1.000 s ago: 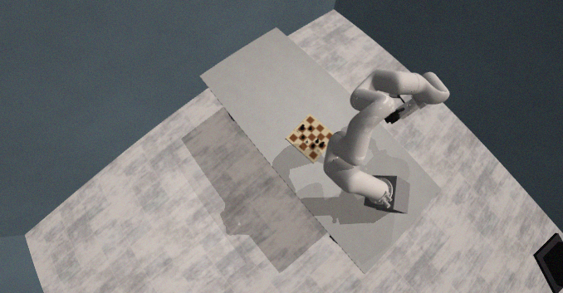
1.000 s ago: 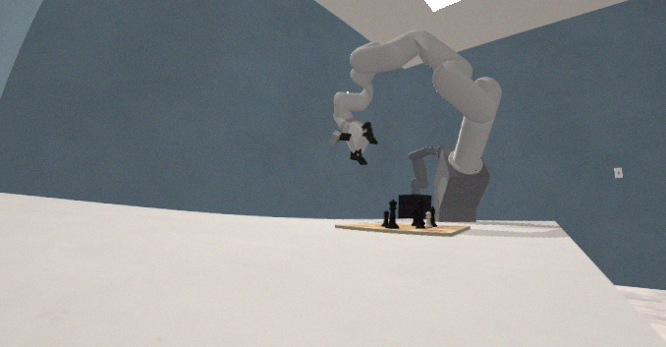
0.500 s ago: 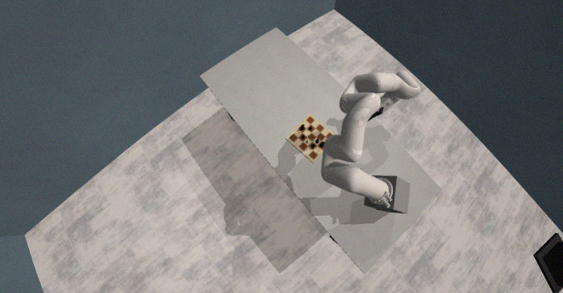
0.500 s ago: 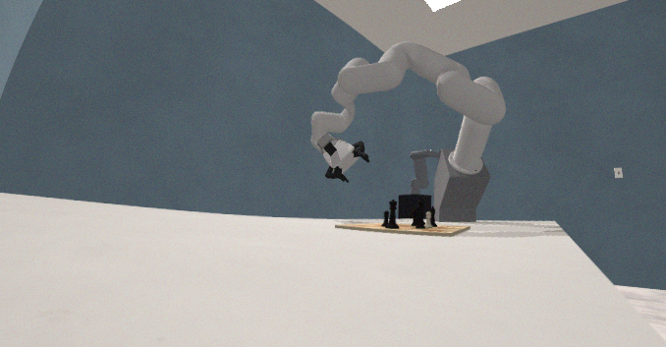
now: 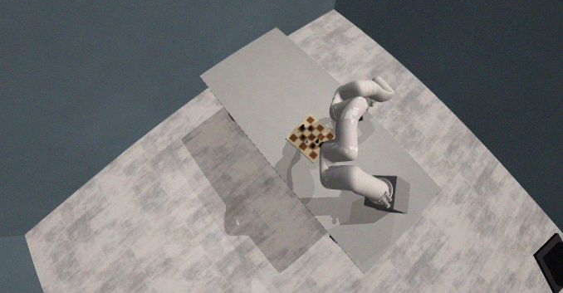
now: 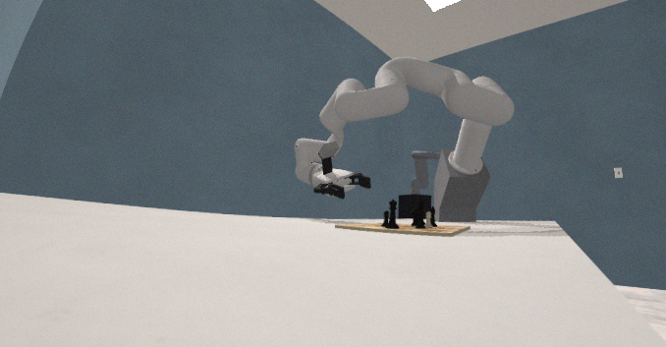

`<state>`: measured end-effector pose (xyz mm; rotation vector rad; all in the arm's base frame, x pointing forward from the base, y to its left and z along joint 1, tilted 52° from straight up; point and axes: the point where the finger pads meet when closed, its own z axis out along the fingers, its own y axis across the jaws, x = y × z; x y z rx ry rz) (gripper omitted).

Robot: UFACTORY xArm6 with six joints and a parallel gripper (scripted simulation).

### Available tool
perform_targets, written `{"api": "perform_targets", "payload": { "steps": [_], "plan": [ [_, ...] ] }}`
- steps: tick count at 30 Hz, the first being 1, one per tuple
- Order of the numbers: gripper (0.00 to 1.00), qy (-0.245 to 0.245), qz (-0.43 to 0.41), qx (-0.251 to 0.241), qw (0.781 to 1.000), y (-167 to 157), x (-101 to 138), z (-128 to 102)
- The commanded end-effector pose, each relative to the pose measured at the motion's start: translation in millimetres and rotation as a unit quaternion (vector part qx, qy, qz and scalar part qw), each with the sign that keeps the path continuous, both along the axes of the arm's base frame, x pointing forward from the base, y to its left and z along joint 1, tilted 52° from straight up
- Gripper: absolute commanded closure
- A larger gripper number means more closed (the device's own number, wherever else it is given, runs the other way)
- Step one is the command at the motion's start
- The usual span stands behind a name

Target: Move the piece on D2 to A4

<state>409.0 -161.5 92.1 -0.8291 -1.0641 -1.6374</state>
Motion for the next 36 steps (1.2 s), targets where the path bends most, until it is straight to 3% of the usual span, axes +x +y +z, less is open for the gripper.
{"api": "perform_targets", "payload": {
  "steps": [1, 6, 36],
  "plan": [
    [0.0, -0.106, -0.001, 0.027, 0.994, 24.7, 20.0, 12.8],
    [0.0, -0.141, -0.004, 0.04, 0.989, 35.1, 25.8, 17.1],
    [0.0, -0.141, -0.004, 0.04, 0.989, 35.1, 25.8, 17.1]
  ]
}}
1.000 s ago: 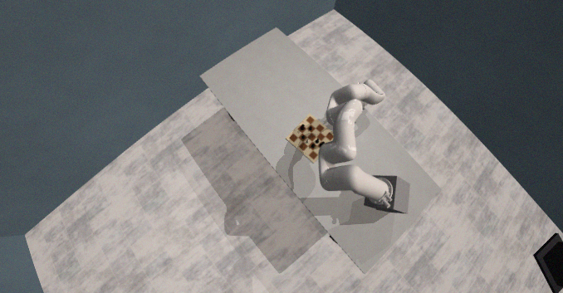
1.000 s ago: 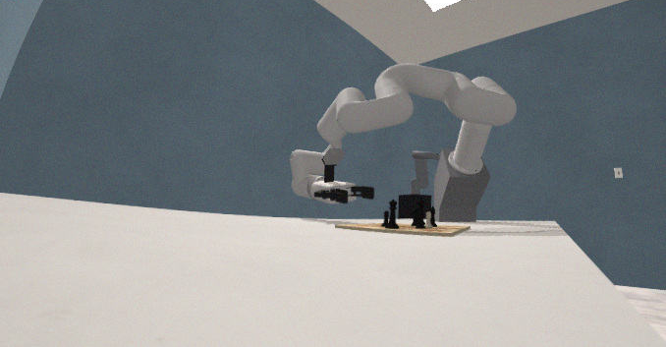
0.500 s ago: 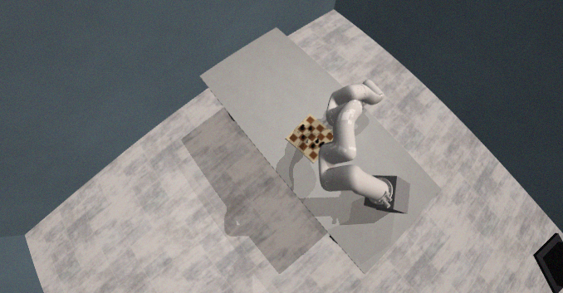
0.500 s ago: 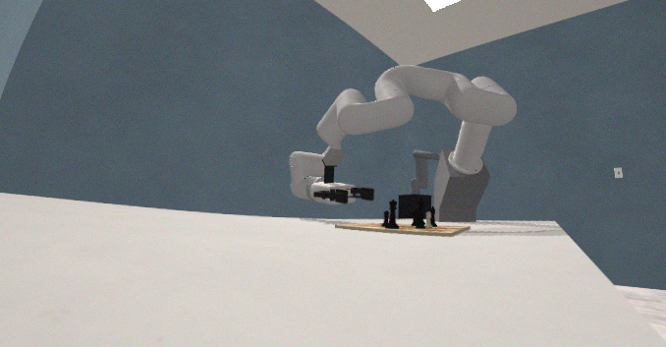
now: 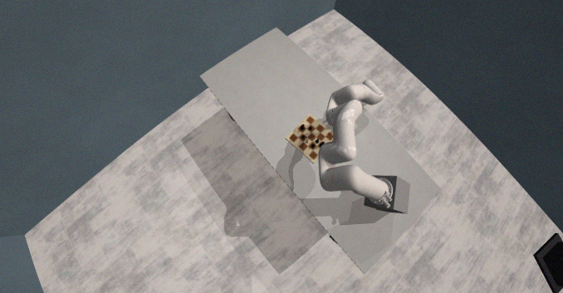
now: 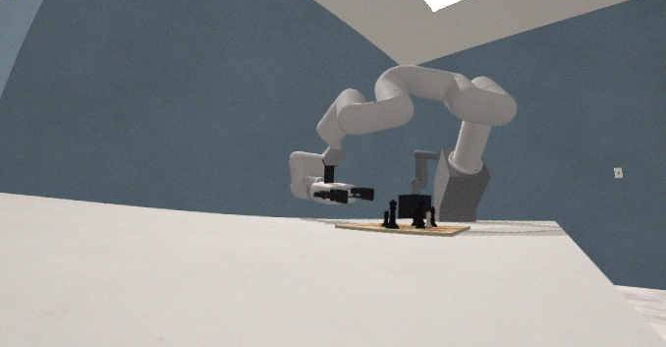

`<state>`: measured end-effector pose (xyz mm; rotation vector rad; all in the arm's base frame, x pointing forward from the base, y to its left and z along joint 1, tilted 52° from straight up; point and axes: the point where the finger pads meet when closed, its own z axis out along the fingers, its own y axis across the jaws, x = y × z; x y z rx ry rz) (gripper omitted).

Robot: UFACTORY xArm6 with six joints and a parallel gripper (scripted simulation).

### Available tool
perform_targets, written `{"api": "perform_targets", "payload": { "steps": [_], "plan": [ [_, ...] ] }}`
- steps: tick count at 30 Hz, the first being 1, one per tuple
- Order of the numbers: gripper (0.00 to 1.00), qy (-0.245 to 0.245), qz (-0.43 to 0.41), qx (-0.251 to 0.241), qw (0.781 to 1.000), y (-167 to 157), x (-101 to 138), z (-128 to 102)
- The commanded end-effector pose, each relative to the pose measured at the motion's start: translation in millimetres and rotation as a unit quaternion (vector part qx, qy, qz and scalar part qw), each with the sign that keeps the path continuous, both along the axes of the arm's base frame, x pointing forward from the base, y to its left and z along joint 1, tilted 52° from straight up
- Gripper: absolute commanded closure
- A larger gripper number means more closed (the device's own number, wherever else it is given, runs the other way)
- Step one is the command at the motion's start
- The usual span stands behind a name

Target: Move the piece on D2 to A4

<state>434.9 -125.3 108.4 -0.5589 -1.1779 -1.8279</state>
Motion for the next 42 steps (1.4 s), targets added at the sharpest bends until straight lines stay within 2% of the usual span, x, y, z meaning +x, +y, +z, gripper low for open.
{"api": "perform_targets", "payload": {
  "steps": [1, 23, 36, 42],
  "plan": [
    [0.0, -0.001, -0.001, -0.001, 1.0, -1.1, -0.1, 0.8],
    [0.0, -0.001, -0.001, -0.001, 1.0, -3.5, -2.9, 3.6],
    [0.0, -0.001, -0.001, -0.001, 1.0, -41.0, -48.0, 48.2],
    [0.0, -0.001, -0.001, -0.001, 1.0, -46.3, -54.3, 54.5]
  ]
}}
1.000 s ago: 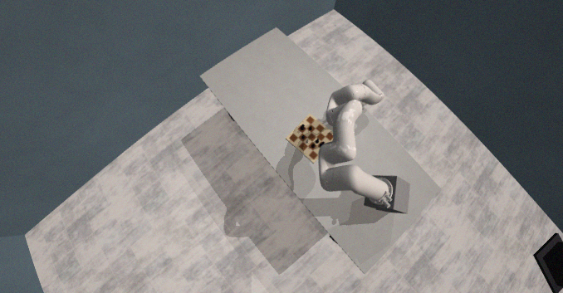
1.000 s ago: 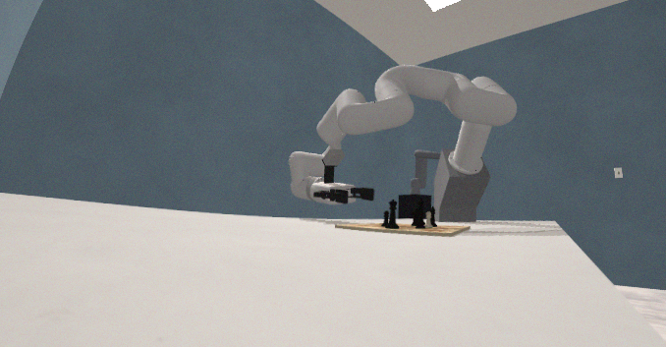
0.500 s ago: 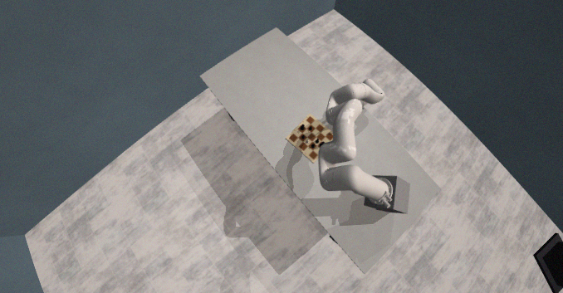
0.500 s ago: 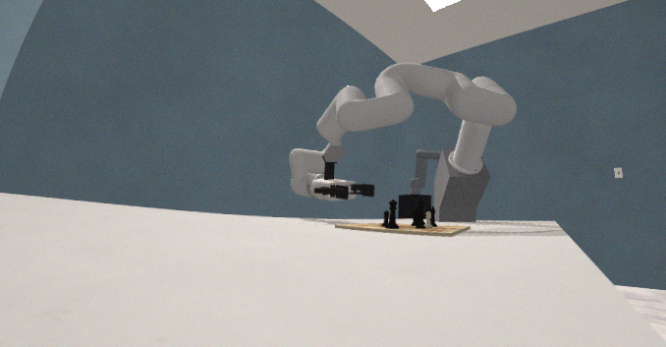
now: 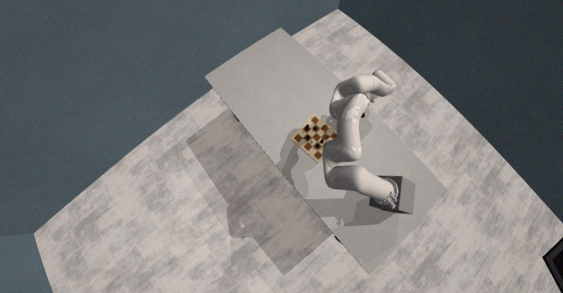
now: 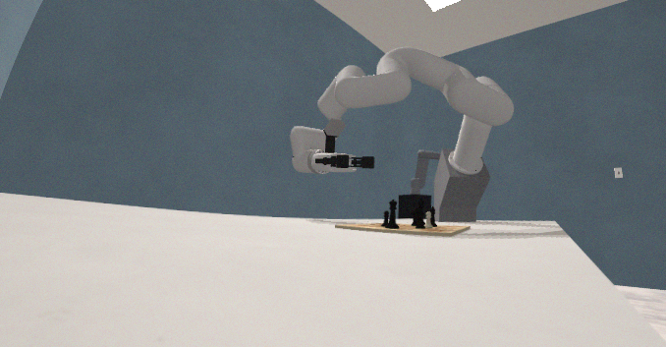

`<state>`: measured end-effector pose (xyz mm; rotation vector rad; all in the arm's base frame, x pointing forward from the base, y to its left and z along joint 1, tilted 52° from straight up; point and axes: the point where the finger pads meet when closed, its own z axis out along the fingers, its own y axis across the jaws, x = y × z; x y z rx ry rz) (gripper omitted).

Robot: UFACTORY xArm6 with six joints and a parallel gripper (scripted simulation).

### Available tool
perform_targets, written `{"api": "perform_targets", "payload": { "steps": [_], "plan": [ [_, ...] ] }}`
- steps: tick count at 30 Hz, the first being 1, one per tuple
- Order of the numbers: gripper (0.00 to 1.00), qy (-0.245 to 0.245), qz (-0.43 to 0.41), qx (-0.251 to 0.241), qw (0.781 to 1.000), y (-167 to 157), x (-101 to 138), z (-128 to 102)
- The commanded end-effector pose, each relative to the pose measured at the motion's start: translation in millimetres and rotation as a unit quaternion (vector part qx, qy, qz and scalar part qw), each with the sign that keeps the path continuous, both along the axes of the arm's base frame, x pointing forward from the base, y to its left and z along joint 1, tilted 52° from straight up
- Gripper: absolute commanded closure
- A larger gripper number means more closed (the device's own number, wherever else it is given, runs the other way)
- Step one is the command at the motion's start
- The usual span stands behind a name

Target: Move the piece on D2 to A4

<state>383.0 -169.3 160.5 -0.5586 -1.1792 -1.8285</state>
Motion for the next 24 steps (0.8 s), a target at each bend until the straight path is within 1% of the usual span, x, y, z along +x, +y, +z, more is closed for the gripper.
{"api": "perform_targets", "payload": {
  "steps": [1, 7, 10, 13, 15, 19, 20, 21, 22, 23, 24],
  "plan": [
    [0.0, 0.0, 0.0, 0.0, 1.0, -2.5, -2.7, 2.7],
    [0.0, -0.001, -0.003, -0.01, 1.0, 1.6, 1.8, 4.9],
    [0.0, -0.003, -0.01, -0.037, 0.999, 10.2, 10.6, 13.3],
    [0.0, -0.008, -0.023, -0.085, 0.996, 26.1, 24.6, 27.8],
    [0.0, -0.008, -0.023, -0.085, 0.996, 26.1, 24.6, 27.8],
    [0.0, -0.024, -0.051, -0.179, 0.982, 58.1, 45.1, 54.1],
    [0.0, -0.024, -0.051, -0.179, 0.982, 58.1, 45.1, 54.1],
    [0.0, -0.03, -0.06, -0.206, 0.976, 67.6, 49.3, 61.3],
    [0.0, -0.03, -0.06, -0.206, 0.976, 67.6, 49.3, 61.3],
    [0.0, -0.038, -0.07, -0.235, 0.969, 77.3, 52.8, 68.5],
    [0.0, -0.038, -0.07, -0.235, 0.969, 77.3, 52.8, 68.5]
  ]
}}
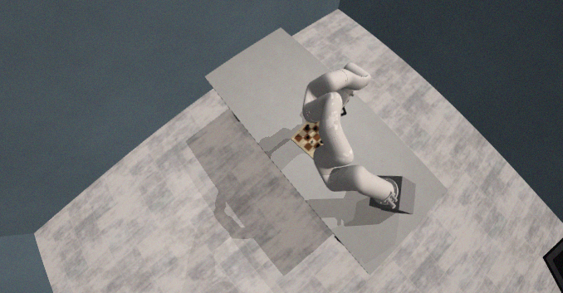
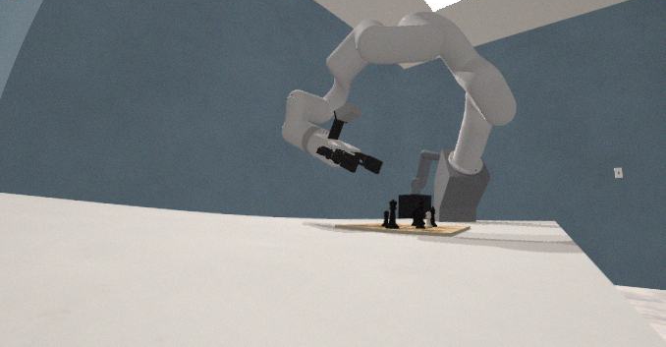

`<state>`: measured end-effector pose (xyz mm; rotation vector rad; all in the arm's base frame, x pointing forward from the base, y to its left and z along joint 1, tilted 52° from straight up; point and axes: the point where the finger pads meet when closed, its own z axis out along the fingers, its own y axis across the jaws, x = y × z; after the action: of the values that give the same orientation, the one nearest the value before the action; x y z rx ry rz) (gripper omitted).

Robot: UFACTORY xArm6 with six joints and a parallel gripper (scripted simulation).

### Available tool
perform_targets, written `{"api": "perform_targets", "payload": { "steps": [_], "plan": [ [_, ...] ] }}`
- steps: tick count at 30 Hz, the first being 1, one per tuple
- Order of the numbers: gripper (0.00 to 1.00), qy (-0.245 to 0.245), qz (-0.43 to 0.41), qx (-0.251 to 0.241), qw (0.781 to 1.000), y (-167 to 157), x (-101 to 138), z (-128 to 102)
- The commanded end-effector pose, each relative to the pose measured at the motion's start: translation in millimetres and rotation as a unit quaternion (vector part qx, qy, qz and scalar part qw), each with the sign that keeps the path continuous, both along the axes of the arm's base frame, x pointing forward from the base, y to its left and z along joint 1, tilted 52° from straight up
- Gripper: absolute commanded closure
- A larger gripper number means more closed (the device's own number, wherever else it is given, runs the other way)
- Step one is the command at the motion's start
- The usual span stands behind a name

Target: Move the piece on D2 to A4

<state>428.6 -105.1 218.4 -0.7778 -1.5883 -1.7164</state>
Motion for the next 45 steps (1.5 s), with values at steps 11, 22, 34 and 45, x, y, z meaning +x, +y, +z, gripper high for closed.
{"api": "perform_targets", "payload": {
  "steps": [11, 22, 34, 45],
  "plan": [
    [0.0, -0.061, -0.083, -0.198, 0.975, 60.1, 10.4, 42.5],
    [0.0, -0.131, -0.149, -0.33, 0.923, 90.0, -8.6, 61.8],
    [0.0, -0.212, -0.226, -0.44, 0.843, 98.1, -41.6, 69.6],
    [0.0, -0.243, -0.258, -0.473, 0.807, 94.9, -55.4, 69.8]
  ]
}}
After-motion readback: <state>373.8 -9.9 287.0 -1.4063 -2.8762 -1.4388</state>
